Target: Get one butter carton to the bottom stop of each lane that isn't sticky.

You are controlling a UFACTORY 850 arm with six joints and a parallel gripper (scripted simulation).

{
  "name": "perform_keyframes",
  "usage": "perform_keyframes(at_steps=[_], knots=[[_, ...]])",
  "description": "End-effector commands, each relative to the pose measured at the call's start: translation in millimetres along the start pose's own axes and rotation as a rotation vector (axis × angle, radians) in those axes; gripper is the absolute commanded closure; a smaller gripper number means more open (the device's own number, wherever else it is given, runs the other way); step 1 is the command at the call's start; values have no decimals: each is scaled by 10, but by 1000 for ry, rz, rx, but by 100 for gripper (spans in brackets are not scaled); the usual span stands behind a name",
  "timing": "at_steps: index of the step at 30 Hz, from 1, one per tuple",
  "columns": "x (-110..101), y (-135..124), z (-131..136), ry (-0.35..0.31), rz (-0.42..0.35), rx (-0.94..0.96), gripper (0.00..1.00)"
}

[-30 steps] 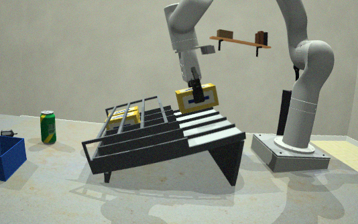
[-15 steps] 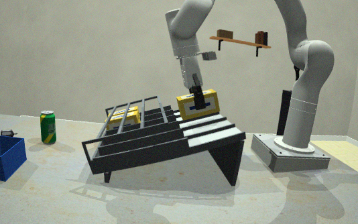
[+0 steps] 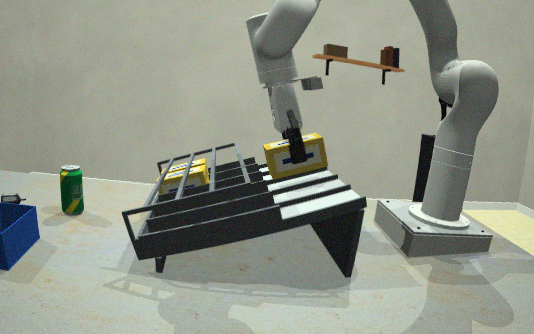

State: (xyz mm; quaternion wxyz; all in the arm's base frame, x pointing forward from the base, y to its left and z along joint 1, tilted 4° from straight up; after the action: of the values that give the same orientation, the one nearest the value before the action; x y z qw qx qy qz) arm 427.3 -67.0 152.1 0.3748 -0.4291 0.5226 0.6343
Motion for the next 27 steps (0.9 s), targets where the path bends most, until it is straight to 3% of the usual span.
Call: perform_keyframes(at_steps=[1, 27], knots=[[-9, -5, -2, 1, -2, 0, 100], [38, -1, -1, 1, -2, 0, 100]])
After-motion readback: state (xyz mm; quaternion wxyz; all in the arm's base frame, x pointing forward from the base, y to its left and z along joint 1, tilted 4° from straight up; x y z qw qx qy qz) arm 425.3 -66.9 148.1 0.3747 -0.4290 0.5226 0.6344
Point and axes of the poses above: the point where the finger pads meet when closed, its own x axis out along the fingers, its own z axis across the jaws, y = z × x, the point moved 4 cm from there along -x, back along the fingers, and after that the axes turned 14 degrees about -x, right-handed, at the moved point
